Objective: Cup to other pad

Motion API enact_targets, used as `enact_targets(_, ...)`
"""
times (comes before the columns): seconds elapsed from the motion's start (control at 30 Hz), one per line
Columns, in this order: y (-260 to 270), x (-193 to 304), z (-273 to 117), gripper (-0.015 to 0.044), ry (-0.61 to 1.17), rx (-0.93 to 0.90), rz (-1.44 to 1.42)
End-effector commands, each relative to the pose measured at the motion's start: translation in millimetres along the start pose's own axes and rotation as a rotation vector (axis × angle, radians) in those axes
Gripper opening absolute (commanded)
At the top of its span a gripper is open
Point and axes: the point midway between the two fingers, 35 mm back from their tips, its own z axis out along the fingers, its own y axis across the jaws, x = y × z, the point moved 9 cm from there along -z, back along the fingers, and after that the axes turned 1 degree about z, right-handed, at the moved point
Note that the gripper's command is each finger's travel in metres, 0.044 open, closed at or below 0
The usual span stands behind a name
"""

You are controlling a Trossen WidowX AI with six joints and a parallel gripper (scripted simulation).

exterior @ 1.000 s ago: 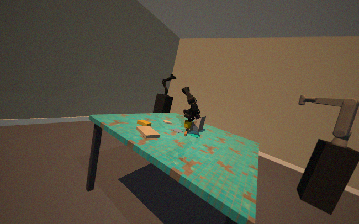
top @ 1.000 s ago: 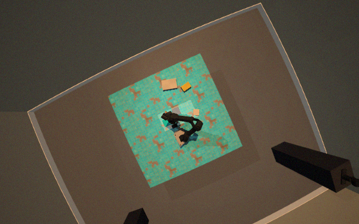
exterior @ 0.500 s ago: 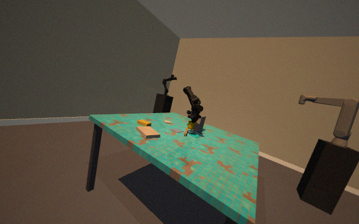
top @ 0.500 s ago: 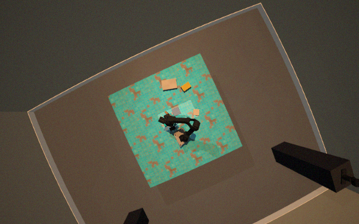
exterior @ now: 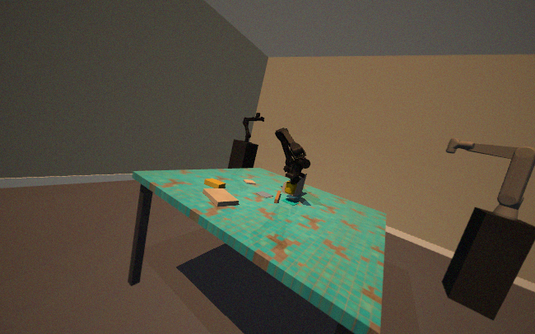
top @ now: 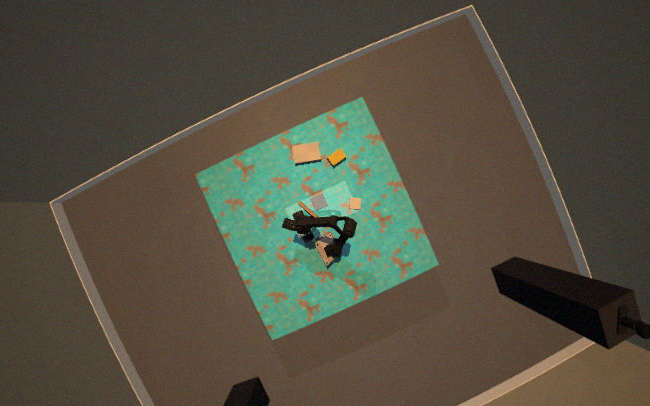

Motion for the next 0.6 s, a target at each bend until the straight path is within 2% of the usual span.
enact_targets(0.0,-5,11,0,0.0000,0.005,0.002,0.004)
enact_targets(0.57,-10,20,15,0.0000,0.005,0.002,0.004)
